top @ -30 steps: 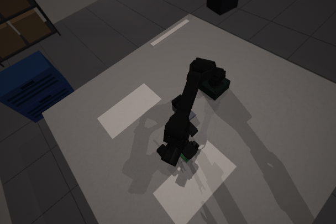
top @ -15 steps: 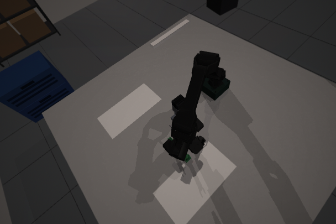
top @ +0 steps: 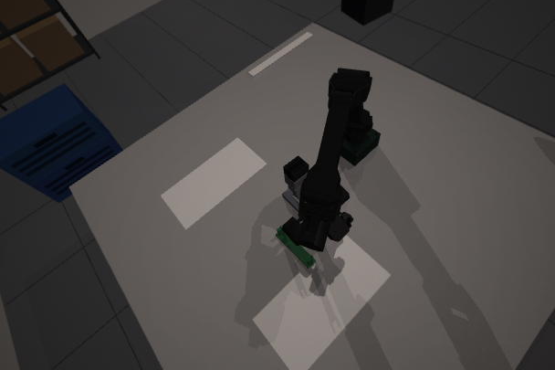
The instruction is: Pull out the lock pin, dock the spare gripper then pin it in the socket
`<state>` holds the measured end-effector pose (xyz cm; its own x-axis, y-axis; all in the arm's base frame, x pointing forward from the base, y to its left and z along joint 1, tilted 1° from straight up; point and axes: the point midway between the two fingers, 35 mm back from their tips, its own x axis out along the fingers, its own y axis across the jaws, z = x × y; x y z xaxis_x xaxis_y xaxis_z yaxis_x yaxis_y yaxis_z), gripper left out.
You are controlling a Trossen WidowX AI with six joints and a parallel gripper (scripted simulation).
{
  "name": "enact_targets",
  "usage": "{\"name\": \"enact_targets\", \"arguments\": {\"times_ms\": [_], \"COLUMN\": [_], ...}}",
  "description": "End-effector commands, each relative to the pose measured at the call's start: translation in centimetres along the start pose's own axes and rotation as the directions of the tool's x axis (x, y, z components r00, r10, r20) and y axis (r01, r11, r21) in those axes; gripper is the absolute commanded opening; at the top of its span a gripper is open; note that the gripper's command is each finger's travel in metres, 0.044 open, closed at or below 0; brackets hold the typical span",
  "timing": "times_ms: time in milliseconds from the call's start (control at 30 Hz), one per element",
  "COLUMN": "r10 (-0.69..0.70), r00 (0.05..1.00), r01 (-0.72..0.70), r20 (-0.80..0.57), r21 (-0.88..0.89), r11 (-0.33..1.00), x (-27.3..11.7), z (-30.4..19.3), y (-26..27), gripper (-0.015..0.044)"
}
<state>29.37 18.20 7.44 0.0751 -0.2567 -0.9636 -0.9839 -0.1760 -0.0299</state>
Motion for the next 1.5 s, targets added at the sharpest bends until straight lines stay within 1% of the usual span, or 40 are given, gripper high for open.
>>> {"name": "enact_targets", "arguments": {"times_ms": [0, 333, 467, 800, 933, 1467], "r10": [-0.002, 0.002, 0.002, 0.008, 0.007, 0.011], "r00": [1.000, 1.000, 1.000, 1.000, 1.000, 1.000], "r01": [0.002, -0.002, -0.003, -0.008, -0.008, -0.011], "r20": [0.009, 0.009, 0.009, 0.012, 0.012, 0.013], "r21": [0.007, 0.012, 0.013, 0.014, 0.016, 0.016], "r11": [1.000, 1.000, 1.000, 1.000, 1.000, 1.000], "x": [-0.3, -0.4, -0.1, 4.2, 5.0, 4.8], "z": [0.1, -0.2, -0.1, 1.0, 1.2, 0.1], "y": [1.3, 4.3, 4.5, 4.5, 4.6, 4.6], "gripper": [0.0000, 0.0000, 0.0000, 0.0000, 0.0000, 0.0000]}}
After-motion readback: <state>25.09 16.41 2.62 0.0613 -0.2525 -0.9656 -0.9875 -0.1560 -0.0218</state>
